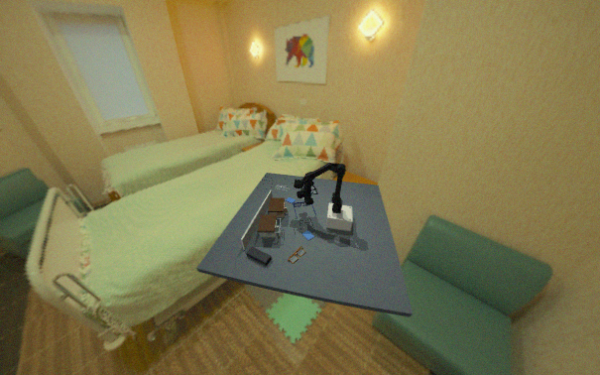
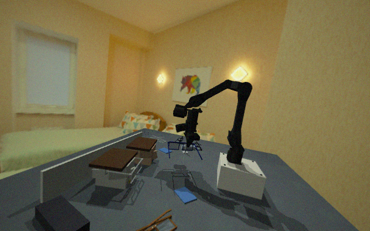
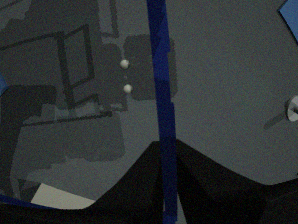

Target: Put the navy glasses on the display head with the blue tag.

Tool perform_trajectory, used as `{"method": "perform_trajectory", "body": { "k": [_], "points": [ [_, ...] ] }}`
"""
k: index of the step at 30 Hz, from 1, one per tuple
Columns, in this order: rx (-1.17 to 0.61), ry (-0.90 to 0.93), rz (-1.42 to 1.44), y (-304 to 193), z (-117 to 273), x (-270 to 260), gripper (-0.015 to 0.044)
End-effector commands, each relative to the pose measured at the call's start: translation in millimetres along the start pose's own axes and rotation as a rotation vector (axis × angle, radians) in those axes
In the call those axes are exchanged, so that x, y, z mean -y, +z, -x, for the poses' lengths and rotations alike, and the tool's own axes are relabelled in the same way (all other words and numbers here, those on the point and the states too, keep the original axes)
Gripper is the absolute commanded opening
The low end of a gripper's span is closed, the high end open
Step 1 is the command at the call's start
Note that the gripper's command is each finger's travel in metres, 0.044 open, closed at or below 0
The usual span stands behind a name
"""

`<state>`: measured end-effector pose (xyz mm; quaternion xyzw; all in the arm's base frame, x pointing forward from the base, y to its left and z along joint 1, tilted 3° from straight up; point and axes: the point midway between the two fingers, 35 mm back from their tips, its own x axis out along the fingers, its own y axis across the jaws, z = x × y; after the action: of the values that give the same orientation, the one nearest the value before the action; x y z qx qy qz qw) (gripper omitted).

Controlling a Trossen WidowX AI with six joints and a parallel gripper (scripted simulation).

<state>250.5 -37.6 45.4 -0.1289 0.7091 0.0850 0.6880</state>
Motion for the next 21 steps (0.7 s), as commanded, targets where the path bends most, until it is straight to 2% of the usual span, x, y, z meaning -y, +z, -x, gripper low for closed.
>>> {"method": "perform_trajectory", "body": {
  "k": [1,21],
  "points": [
    [0.0,-0.03,-0.075,2.0,3.4,-8.2,0.0],
    [0.092,-0.165,-0.507,11.9,19.4,-52.5,0.0]
  ]
}}
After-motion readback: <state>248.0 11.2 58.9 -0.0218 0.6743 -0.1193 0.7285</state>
